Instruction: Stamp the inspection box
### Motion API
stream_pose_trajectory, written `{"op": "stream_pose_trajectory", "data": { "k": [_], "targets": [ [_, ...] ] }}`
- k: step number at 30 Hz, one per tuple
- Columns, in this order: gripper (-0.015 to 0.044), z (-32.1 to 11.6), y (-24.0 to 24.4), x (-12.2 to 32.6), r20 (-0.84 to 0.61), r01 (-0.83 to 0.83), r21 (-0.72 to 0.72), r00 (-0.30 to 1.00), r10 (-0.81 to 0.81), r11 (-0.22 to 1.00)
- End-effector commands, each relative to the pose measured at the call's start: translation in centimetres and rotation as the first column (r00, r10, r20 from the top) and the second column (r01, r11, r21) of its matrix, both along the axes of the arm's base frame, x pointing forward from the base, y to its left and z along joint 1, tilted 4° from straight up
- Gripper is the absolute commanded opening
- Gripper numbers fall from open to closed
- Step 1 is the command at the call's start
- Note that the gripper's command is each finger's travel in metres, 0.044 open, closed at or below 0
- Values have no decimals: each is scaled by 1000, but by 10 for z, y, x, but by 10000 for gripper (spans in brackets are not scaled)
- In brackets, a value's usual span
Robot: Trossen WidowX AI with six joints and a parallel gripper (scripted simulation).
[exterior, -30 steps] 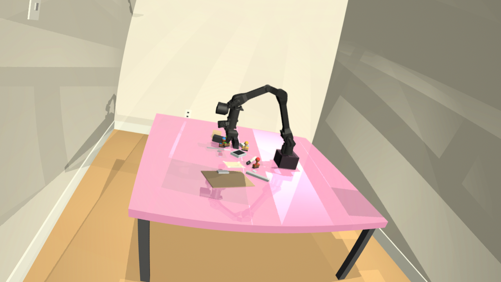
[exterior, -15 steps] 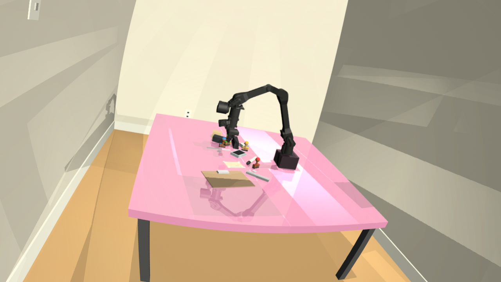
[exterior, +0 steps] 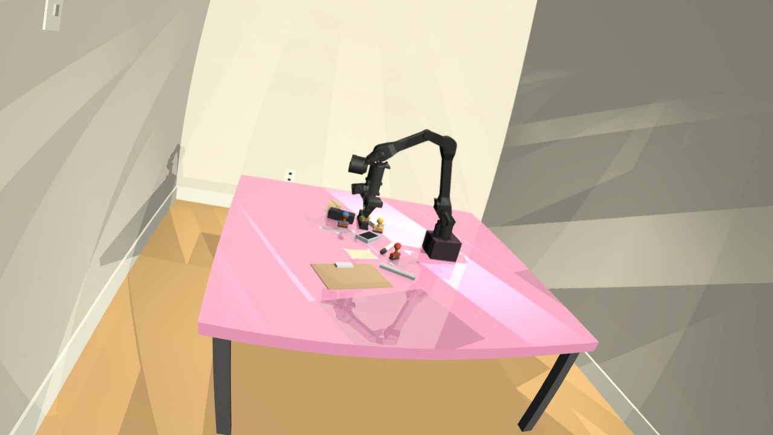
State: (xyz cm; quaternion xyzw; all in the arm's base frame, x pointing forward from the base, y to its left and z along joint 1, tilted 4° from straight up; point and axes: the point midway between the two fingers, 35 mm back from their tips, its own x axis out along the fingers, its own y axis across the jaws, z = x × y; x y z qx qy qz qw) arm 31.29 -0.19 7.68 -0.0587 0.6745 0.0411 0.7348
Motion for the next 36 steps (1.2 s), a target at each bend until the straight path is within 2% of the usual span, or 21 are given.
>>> {"op": "stream_pose_trajectory", "data": {
  "k": [1, 7, 36],
  "targets": [
    [0, -1, -7, -14, 5, -3, 2, 1000, 3, 1000],
    [0, -4, -16, -32, 4, -3, 2, 1000, 3, 1000],
    [0, -22, -16, -29, 4, -2, 1, 1000, 2, 1000]
  ]
}}
